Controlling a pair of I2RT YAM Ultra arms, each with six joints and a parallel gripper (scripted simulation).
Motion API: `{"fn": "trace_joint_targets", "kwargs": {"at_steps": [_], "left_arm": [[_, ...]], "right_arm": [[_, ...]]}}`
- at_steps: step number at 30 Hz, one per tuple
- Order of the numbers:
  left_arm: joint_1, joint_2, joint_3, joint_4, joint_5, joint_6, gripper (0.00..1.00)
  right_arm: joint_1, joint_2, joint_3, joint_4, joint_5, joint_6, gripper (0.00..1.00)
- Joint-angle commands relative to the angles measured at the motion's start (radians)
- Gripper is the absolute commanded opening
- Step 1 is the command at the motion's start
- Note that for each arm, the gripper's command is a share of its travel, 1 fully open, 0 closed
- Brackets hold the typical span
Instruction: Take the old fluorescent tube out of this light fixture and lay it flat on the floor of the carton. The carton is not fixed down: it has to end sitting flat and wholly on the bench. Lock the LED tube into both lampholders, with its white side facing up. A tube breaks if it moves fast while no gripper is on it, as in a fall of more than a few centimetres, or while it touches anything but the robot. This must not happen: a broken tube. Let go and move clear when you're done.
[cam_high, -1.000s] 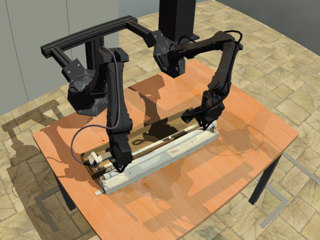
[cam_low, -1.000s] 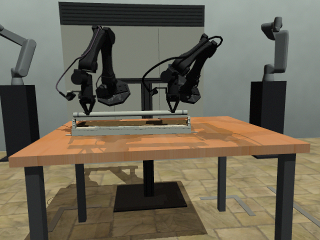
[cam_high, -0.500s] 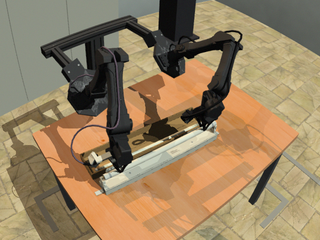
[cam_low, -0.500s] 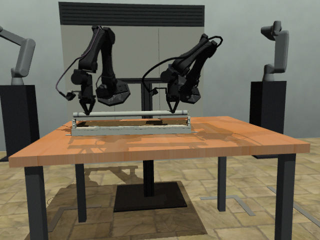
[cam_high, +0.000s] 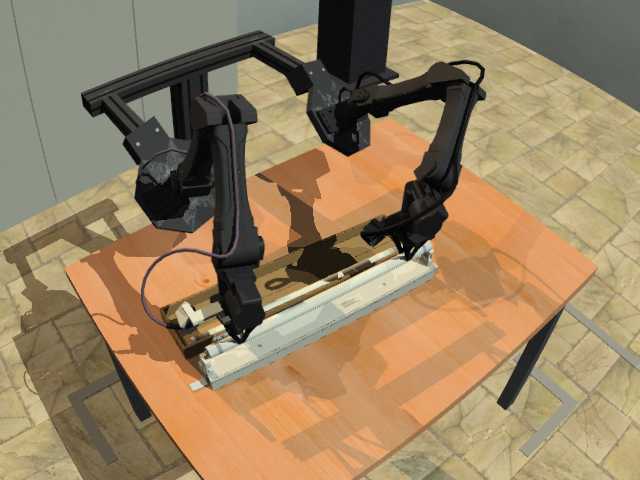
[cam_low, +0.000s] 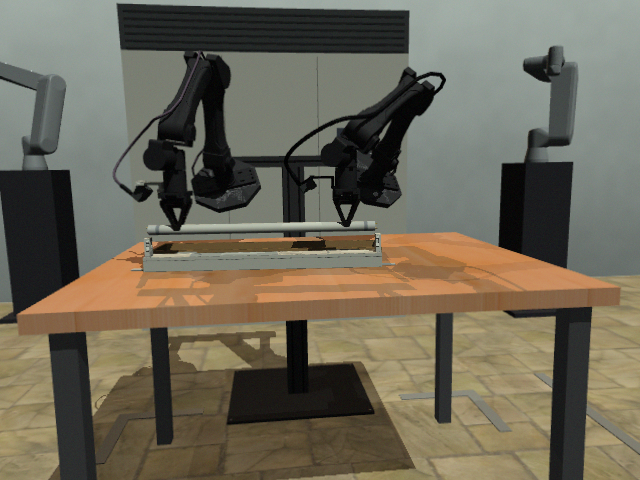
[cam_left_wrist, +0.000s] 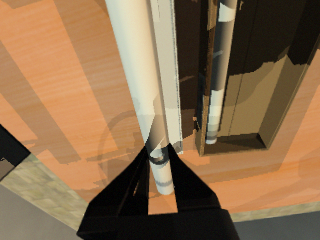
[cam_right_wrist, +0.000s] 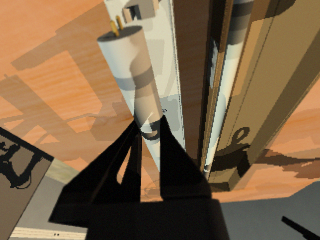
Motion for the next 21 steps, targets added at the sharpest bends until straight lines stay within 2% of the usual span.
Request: {"fn": "trace_joint_targets", "kwargs": {"at_steps": [1, 5, 9, 13, 17, 19, 21], "left_arm": [[-0.023, -0.032, -0.027, 0.020, 0.013, -0.009, 0.11], [-0.030, -0.042, -0.046, 0.026, 0.012, -0.012, 0.11], [-0.031, -0.044, 0.014, -0.015, 0.012, -0.013, 0.11], [-0.031, -0.045, -0.054, 0.019, -0.006, -0.009, 0.11], [-0.032, -0.043, -0.026, -0.009, 0.003, -0.006, 0.11], [-0.034, -0.052, -0.061, 0.025, -0.007, -0.015, 0.11], [-0.035, -0.042, -0.025, -0.006, -0.005, -0.014, 0.11]], "right_arm": [[-0.002, -0.037, -0.023, 0.020, 0.000, 0.004, 0.11], [-0.015, -0.050, -0.039, 0.013, 0.005, 0.010, 0.11], [-0.016, -0.056, 0.007, 0.000, 0.001, 0.003, 0.11], [-0.017, -0.046, -0.043, 0.016, 0.013, 0.008, 0.11], [-0.016, -0.048, -0.032, -0.003, 0.013, 0.006, 0.11], [-0.018, -0.061, -0.047, 0.028, 0.014, 0.009, 0.11], [-0.018, -0.054, -0.024, -0.004, 0.014, 0.005, 0.11]]}}
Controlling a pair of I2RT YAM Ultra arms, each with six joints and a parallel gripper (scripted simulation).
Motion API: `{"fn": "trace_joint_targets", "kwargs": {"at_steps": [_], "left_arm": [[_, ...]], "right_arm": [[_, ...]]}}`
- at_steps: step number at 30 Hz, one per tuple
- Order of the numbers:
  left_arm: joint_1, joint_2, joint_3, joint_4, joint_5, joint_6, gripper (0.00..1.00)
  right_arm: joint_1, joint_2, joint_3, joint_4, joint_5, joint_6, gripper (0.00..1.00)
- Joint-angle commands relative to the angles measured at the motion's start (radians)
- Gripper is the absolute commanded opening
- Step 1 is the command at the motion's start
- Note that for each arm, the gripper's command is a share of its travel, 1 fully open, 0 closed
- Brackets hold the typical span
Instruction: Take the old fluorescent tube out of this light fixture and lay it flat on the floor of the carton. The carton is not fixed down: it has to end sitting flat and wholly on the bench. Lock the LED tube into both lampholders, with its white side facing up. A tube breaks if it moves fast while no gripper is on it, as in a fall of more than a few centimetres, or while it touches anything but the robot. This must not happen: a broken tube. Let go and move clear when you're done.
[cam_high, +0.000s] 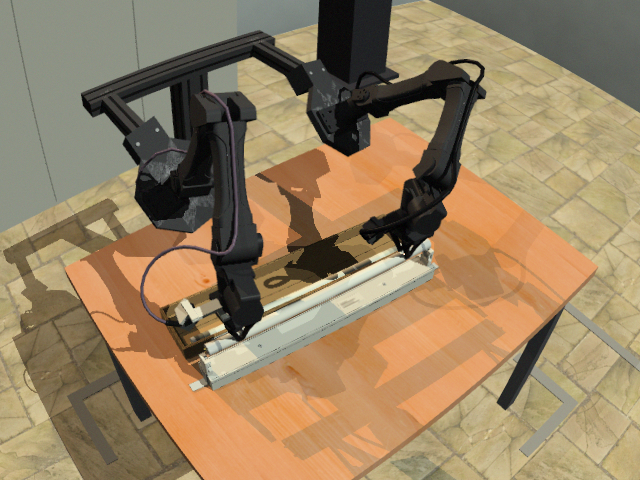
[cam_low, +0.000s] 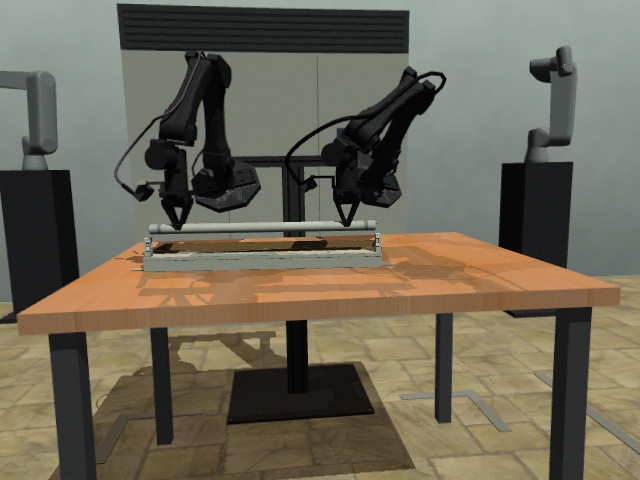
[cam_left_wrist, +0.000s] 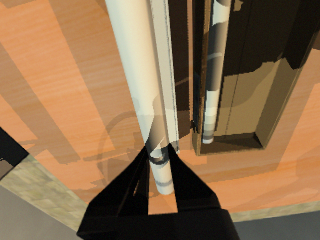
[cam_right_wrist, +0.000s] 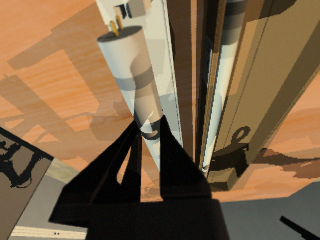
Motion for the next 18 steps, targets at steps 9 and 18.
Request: {"fn": "trace_joint_targets", "kwargs": {"at_steps": [9, 18], "left_arm": [[-0.032, 0.004, 0.013, -0.011, 0.008, 0.011, 0.11], [-0.027, -0.008, -0.027, 0.022, 0.011, 0.015, 0.11]], "right_arm": [[-0.018, -0.010, 0.001, 0.018, 0.016, 0.007, 0.11], [-0.002, 0.010, 0.013, 0.001, 0.015, 0.009, 0.11]]}}
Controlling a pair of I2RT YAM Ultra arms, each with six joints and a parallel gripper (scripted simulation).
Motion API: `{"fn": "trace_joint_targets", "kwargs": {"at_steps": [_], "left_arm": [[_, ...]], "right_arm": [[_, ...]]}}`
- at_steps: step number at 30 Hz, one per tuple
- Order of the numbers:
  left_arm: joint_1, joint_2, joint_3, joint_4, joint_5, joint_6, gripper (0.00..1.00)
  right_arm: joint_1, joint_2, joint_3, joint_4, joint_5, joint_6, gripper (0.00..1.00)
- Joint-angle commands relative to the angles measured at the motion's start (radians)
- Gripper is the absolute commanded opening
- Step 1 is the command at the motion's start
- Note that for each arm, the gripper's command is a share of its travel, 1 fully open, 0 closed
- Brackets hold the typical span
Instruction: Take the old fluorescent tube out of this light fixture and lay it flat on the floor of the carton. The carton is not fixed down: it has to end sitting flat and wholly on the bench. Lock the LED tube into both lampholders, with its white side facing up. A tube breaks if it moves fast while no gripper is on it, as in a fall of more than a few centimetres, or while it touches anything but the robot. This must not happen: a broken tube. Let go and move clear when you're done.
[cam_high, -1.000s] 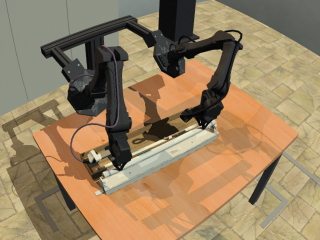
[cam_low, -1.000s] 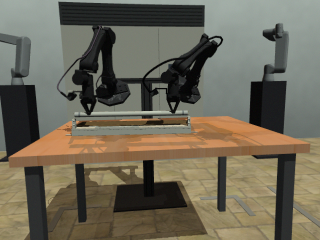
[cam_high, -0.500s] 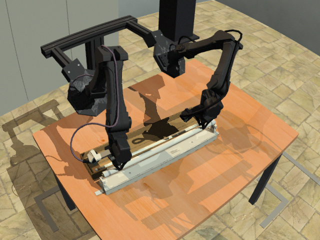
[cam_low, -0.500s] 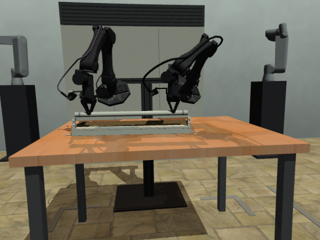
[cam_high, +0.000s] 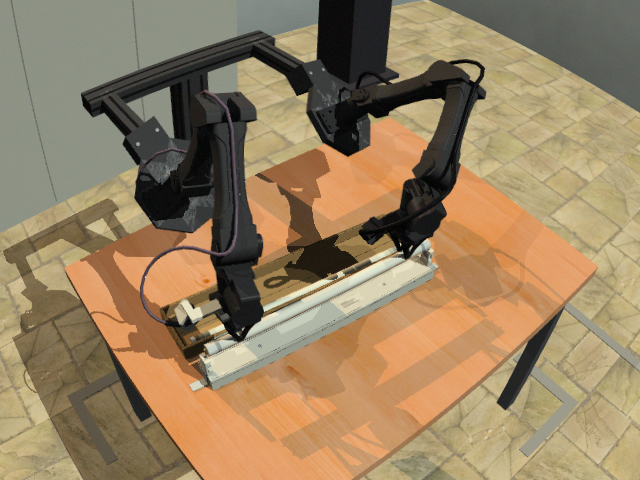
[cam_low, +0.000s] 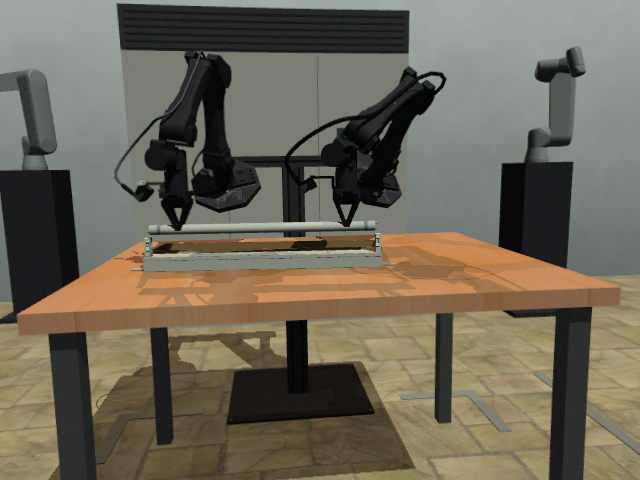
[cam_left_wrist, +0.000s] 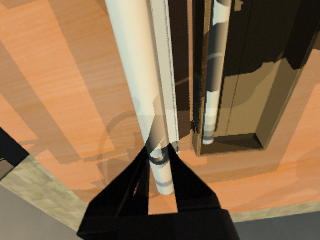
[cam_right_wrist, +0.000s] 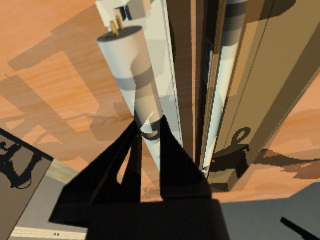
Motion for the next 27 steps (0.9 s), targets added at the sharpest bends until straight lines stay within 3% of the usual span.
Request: {"fn": "trace_joint_targets", "kwargs": {"at_steps": [1, 27], "left_arm": [[-0.027, -0.004, 0.007, 0.011, 0.012, 0.015, 0.11], [-0.007, -0.002, -0.006, 0.002, 0.018, 0.018, 0.11]], "right_arm": [[0.002, 0.007, 0.014, 0.018, 0.013, 0.010, 0.11], [-0.005, -0.003, 0.009, -0.009, 0.012, 0.008, 0.11]]}}
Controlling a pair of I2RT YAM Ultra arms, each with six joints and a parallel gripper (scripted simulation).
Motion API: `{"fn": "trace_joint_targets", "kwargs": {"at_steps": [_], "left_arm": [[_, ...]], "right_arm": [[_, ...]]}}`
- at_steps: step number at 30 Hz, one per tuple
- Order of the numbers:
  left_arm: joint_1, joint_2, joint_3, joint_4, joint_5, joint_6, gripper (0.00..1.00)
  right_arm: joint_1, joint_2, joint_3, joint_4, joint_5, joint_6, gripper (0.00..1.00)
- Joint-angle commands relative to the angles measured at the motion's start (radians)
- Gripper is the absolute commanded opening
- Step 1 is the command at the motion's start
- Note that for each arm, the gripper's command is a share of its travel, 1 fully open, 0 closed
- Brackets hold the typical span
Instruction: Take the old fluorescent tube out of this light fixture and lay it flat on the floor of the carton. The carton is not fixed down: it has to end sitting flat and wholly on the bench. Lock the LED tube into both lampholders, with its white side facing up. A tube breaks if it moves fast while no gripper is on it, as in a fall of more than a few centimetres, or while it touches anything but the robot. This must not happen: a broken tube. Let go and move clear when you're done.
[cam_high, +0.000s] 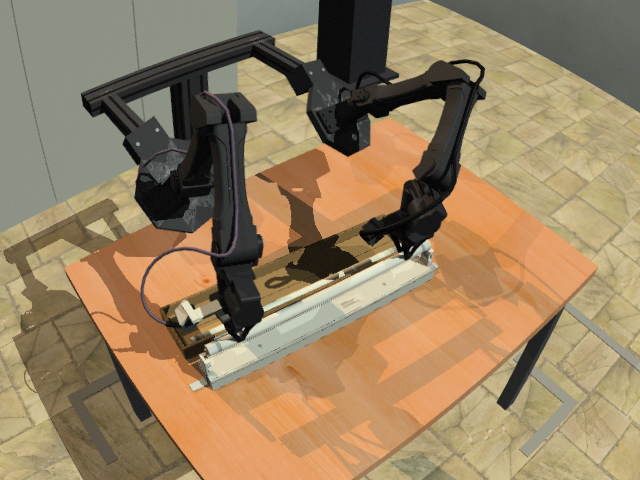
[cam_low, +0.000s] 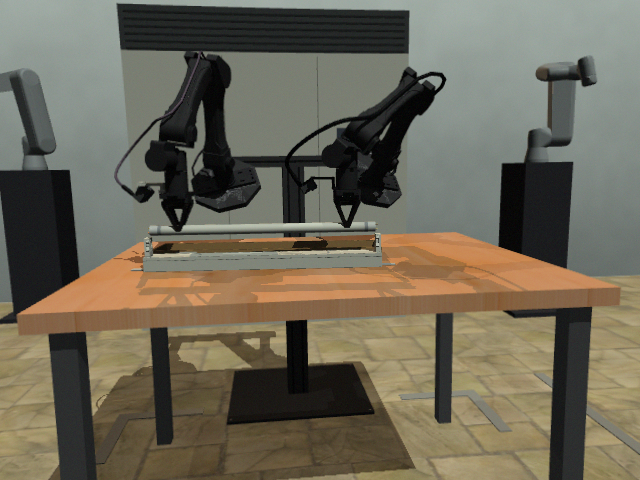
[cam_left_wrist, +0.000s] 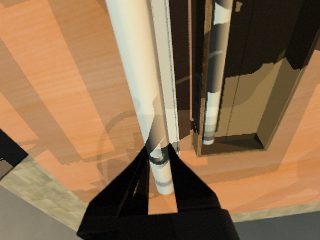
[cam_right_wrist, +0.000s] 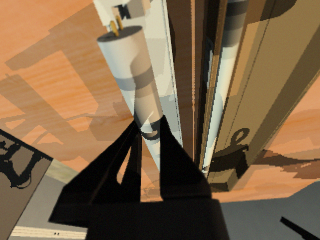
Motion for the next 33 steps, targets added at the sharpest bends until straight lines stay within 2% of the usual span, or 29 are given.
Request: {"fn": "trace_joint_targets", "kwargs": {"at_steps": [1, 5, 10, 13, 21, 25, 33], "left_arm": [[-0.013, -0.004, -0.005, -0.005, 0.016, 0.012, 0.11], [-0.003, 0.014, -0.027, 0.019, 0.017, 0.013, 0.11], [-0.013, -0.024, -0.012, -0.002, 0.017, 0.015, 0.11], [-0.007, -0.013, -0.010, 0.024, 0.018, 0.016, 0.11], [-0.002, 0.022, -0.036, 0.029, 0.018, 0.018, 0.11], [-0.016, -0.027, 0.016, 0.002, 0.017, 0.019, 0.11], [0.009, 0.013, 0.006, 0.035, 0.017, 0.021, 0.11]], "right_arm": [[-0.008, -0.009, 0.011, -0.016, 0.013, 0.006, 0.11], [-0.001, 0.012, 0.002, 0.019, 0.014, 0.008, 0.11], [0.012, 0.023, -0.019, 0.017, 0.014, 0.008, 0.11], [-0.007, 0.019, 0.015, -0.002, 0.008, 0.009, 0.11], [0.004, 0.030, -0.005, 0.029, 0.015, 0.010, 0.11], [0.004, -0.014, -0.012, 0.006, 0.008, 0.010, 0.11], [0.013, 0.034, 0.006, 0.031, 0.011, 0.011, 0.11]]}}
